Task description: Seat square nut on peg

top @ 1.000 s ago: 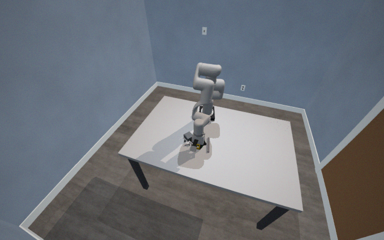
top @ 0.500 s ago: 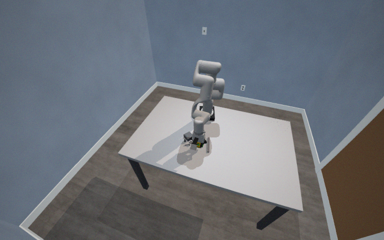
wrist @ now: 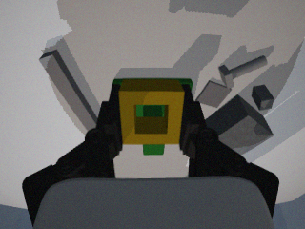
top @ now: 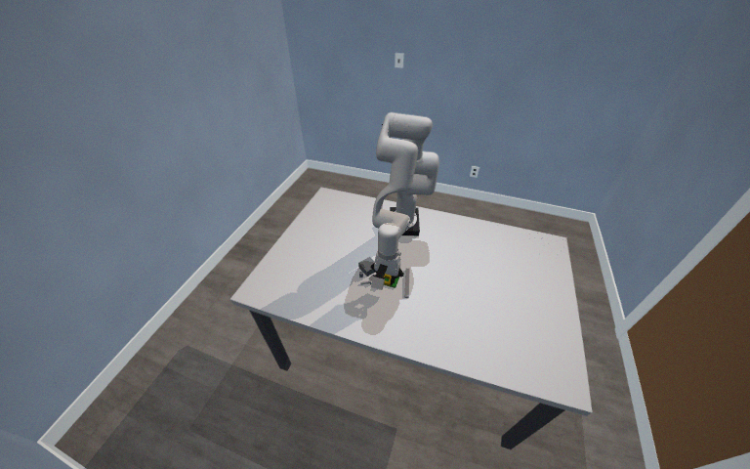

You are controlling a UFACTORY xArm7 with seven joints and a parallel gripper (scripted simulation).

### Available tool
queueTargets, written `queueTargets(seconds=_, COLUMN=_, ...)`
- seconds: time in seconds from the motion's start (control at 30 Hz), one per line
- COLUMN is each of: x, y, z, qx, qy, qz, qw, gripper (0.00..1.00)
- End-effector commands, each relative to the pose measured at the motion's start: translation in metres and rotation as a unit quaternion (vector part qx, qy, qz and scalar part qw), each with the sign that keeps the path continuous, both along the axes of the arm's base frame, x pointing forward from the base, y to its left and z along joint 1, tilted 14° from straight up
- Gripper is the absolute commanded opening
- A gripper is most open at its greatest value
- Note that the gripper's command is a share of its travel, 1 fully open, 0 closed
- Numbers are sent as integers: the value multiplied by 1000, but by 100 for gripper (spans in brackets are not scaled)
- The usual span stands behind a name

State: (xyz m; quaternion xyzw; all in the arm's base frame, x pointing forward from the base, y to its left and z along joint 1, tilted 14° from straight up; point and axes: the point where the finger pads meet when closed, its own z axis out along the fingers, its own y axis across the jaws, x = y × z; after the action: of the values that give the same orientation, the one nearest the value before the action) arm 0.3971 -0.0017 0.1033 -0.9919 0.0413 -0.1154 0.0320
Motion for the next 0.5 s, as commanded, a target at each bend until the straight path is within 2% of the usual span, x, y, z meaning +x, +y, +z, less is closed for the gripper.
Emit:
queueTargets(seconds=0.0, x=1, y=0, z=3, qx=0, qy=-2, qz=0, qw=1000, gripper=0)
queueTargets(seconds=0.47, x=1, y=-1, z=3, qx=-1, qy=-4, qz=-1, qw=1000, gripper=0)
